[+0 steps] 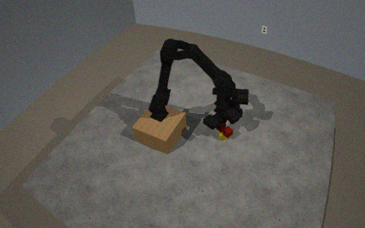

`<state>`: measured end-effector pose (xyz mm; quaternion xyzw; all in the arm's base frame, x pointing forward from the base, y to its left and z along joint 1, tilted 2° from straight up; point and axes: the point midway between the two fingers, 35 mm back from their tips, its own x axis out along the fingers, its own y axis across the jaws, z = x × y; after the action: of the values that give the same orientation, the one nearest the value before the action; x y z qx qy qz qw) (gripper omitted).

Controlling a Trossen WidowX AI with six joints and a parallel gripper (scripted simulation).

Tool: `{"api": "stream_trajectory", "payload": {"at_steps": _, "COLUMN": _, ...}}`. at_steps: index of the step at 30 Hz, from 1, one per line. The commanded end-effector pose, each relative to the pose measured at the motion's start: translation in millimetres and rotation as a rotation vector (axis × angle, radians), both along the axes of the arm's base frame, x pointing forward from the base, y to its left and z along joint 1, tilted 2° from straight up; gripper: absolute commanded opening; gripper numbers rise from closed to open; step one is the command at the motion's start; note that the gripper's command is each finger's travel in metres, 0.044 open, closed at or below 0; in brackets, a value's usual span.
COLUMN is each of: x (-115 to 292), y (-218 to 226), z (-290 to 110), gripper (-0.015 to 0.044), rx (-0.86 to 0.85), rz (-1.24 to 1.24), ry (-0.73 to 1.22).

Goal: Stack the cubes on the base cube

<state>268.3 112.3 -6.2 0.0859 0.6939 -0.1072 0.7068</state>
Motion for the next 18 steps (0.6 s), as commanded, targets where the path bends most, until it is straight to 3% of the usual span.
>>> {"api": "stream_trajectory", "payload": {"at_steps": 1, "x": -0.3, "y": 0.2, "z": -1.8, "gripper": 0.0105, "rx": 0.001, "rz": 0.003, "ry": 0.004}}
{"api": "stream_trajectory", "payload": {"at_steps": 14, "x": -0.3, "y": 0.2, "z": -1.8, "gripper": 0.0105, "rx": 0.001, "rz": 0.003, "ry": 0.004}}
{"api": "stream_trajectory", "payload": {"at_steps": 18, "x": -0.3, "y": 0.2, "z": -1.8, "gripper": 0.0205, "rx": 0.001, "rz": 0.003, "ry": 0.004}}
